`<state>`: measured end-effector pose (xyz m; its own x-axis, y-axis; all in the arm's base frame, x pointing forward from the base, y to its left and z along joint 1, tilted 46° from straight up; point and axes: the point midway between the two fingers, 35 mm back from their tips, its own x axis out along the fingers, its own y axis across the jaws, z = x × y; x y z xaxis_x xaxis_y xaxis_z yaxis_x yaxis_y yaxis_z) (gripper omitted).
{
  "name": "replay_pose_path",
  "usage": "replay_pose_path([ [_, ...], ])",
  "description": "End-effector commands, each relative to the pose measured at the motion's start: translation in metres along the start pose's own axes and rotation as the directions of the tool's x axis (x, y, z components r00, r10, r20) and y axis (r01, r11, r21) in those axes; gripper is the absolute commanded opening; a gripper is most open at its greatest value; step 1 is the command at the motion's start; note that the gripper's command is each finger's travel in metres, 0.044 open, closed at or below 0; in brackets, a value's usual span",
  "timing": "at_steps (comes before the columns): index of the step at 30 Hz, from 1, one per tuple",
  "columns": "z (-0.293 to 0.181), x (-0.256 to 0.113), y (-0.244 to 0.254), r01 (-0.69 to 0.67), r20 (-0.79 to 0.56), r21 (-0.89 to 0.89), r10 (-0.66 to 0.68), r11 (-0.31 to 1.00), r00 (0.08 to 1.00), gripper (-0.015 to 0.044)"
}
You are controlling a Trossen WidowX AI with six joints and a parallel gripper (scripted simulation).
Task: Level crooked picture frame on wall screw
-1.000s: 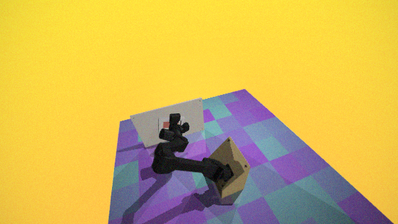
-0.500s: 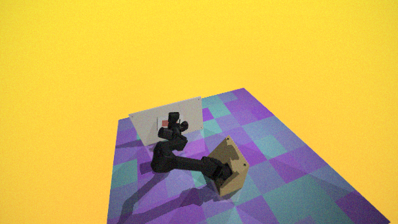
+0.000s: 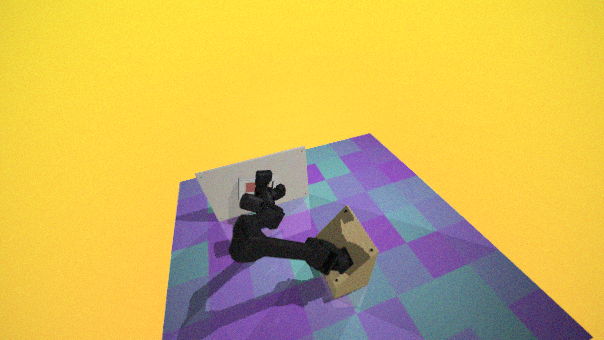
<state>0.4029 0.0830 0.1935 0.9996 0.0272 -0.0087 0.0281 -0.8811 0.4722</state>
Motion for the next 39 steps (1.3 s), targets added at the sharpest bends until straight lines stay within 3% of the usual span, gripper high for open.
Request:
replay_pose_path([
  [1, -0.003, 0.000, 0.005, -0.021, -0.006, 0.000, 0.021, 1.000, 1.000, 0.0000],
  [39, -0.003, 0.000, -0.005, -0.012, -0.007, 0.004, 0.012, 1.000, 1.000, 0.0000],
])
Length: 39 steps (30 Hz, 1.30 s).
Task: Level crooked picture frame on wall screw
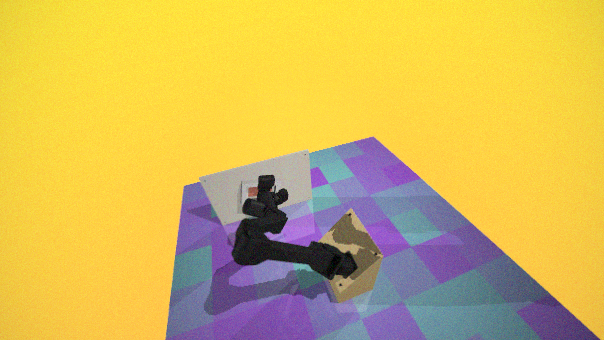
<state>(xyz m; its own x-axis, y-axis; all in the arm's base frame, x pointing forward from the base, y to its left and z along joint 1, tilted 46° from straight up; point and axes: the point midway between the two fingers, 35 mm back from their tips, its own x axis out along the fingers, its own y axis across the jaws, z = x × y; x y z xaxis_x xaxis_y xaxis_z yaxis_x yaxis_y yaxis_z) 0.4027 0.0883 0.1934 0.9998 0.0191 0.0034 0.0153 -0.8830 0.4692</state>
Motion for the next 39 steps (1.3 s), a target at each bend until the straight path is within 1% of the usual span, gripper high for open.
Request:
replay_pose_path([
  [1, -0.0001, -0.0001, 0.0002, 0.000, 0.000, 0.000, 0.000, 1.000, 1.000, 0.0000],
  [13, 0.0000, 0.0000, -0.0005, 0.000, 0.000, -0.005, 0.000, 1.000, 1.000, 0.0000],
  [16, 0.0000, 0.0000, -0.0006, 0.000, 0.000, -0.058, 0.000, 0.998, 1.000, 0.0000],
  [23, 0.0000, 0.0000, -0.0006, 0.000, 0.000, -0.058, 0.000, 0.998, 1.000, 0.0000],
  [26, -0.0001, 0.0000, -0.0005, 0.000, 0.001, -0.110, 0.000, 0.994, 1.000, 0.0000],
  [39, -0.0003, 0.0000, -0.0004, 0.000, 0.001, -0.162, 0.000, 0.987, 1.000, 0.0000],
])
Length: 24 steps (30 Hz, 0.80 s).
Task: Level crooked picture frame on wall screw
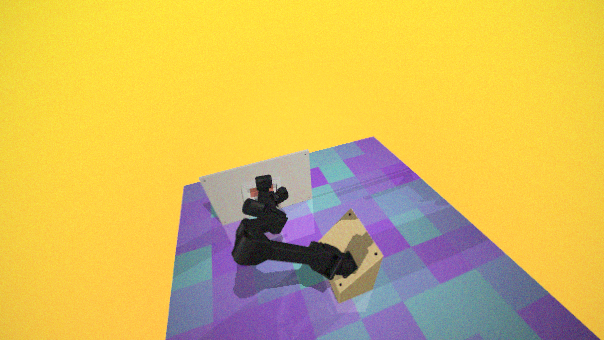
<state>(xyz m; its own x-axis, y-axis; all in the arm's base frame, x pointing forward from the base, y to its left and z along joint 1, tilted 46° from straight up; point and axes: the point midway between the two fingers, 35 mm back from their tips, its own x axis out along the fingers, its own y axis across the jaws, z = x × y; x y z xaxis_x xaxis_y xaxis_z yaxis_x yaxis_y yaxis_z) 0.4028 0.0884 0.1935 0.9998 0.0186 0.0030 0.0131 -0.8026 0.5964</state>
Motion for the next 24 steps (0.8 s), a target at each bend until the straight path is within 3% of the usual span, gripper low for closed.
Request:
replay_pose_path([
  [1, -0.0003, -0.0001, -0.0003, 0.000, 0.001, -0.012, 0.000, 1.000, 1.000, 0.0000],
  [24, -0.0006, 0.0000, -0.0001, 0.001, 0.002, -0.157, 0.000, 0.988, 1.000, 0.0000],
])
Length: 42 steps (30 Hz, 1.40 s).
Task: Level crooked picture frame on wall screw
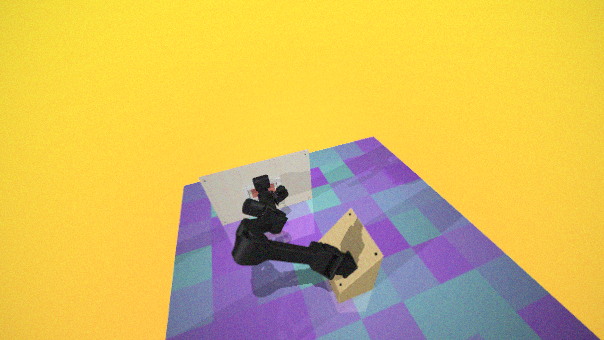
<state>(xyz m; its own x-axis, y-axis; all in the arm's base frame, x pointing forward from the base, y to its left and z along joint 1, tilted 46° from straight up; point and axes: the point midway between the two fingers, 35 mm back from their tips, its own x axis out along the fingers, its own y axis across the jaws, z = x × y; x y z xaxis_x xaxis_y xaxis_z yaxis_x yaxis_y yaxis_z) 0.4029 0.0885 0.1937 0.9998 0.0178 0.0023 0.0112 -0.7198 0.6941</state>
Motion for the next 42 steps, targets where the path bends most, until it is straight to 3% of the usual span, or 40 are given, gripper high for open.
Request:
replay_pose_path([
  [1, 0.000, 0.000, 0.000, 0.000, 0.000, 0.000, 0.000, 1.000, 1.000, 0.0026],
  [10, 0.000, 0.000, 0.000, 0.000, 0.000, 0.000, 0.000, 1.000, 1.000, 0.0260],
  [15, -0.002, -0.008, 0.000, 0.000, 0.000, 0.020, 0.000, 1.000, 1.000, 0.0260],
  [23, -0.002, -0.093, -0.004, -0.005, 0.004, 0.254, 0.004, 0.967, 1.000, 0.0260],
  [29, -0.003, -0.096, -0.003, 0.001, 0.002, 0.249, -0.002, 0.968, 1.000, 0.0260],
  [42, -0.004, -0.166, 0.024, -0.002, 0.005, 0.355, 0.000, 0.935, 1.000, 0.0260],
])
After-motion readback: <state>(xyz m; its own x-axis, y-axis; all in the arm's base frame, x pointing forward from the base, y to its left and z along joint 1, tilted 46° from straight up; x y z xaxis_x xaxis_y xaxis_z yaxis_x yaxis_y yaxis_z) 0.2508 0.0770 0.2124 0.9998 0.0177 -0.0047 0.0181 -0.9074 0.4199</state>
